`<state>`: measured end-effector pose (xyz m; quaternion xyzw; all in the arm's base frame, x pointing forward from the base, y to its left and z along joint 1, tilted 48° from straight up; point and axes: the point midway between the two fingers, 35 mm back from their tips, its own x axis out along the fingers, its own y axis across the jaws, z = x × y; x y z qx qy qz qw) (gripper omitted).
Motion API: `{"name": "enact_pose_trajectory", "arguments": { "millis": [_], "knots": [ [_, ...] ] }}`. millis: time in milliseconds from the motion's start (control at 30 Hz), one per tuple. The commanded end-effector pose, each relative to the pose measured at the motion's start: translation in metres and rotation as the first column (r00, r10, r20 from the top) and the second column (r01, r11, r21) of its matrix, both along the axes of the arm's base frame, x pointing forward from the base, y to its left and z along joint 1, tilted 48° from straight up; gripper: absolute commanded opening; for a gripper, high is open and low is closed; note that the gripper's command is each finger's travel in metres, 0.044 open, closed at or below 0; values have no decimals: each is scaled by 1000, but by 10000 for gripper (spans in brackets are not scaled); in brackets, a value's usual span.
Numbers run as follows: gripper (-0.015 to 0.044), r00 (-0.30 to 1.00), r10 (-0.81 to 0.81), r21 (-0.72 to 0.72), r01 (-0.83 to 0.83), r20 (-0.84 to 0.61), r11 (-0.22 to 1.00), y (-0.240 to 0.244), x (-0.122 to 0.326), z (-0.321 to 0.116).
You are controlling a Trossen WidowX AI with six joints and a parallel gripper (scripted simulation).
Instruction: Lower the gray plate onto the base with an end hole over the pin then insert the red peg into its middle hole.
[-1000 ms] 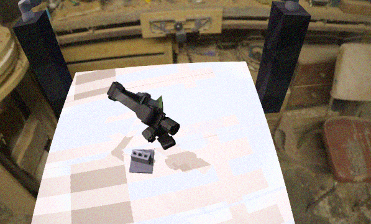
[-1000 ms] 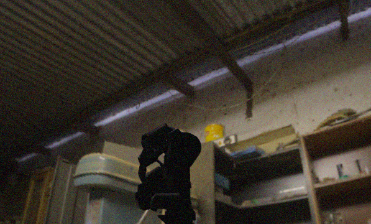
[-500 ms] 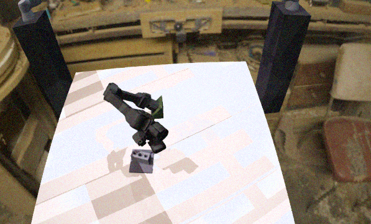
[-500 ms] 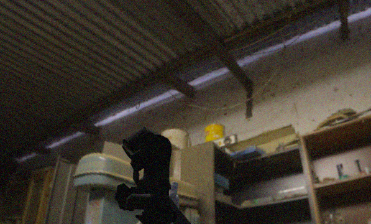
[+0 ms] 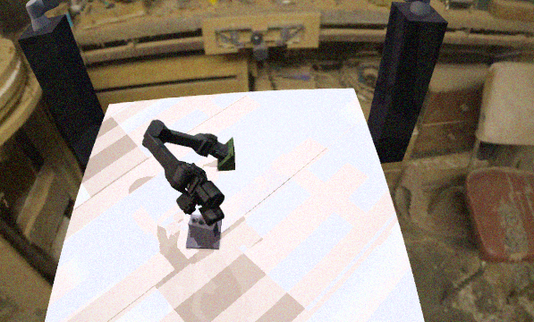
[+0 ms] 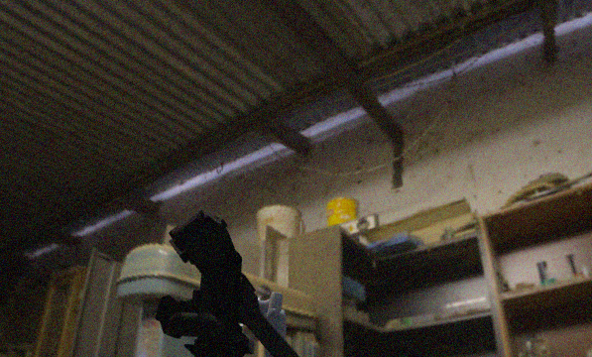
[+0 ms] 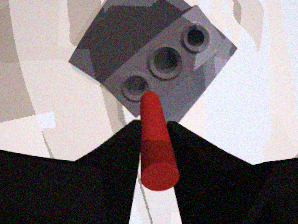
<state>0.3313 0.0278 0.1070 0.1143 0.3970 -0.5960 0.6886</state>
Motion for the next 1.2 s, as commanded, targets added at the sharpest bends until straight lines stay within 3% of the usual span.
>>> {"name": "enact_pose_trajectory", "arguments": {
  "millis": [0,1167],
  "knots": [
    [0,1000,3,-2,-3,8,1000,-8,2,11],
    [0,1000,-3,-5,4,12,1000,-20,1,20]
  ]
}}
